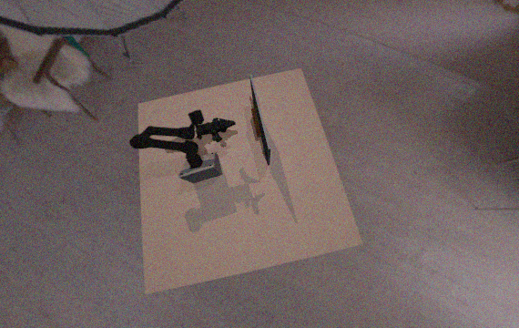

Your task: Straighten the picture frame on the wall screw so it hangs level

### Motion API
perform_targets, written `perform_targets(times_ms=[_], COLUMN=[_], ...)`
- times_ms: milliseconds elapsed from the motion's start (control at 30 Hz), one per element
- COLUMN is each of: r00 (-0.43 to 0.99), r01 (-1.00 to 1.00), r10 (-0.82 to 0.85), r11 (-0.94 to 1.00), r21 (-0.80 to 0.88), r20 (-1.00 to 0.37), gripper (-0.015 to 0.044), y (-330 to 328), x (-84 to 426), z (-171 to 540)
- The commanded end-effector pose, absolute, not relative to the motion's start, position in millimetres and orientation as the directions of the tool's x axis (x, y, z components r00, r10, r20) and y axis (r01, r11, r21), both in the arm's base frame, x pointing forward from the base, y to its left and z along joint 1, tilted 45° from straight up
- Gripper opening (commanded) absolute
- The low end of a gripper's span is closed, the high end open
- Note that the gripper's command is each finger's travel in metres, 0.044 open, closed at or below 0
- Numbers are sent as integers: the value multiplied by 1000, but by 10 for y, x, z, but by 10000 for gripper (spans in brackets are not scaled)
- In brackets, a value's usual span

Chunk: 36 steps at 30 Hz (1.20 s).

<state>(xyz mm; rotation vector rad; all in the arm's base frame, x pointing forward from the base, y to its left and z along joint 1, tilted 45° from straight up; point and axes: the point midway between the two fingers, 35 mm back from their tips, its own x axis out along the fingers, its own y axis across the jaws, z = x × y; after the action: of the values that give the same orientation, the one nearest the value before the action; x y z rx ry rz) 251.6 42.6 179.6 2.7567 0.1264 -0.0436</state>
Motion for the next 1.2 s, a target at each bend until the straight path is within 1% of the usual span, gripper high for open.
perform_targets(times_ms=[0,1067,1167], r00=[995,995,995], r01=[98,94,97], r10=[87,82,83], r11=[-925,-924,-923], r21=[367,371,372], r20=[-47,-48,-53], gripper=[260,260,260], y=[433,435,564], x=[2515,2518,2535], z=[1797,1790,1698])
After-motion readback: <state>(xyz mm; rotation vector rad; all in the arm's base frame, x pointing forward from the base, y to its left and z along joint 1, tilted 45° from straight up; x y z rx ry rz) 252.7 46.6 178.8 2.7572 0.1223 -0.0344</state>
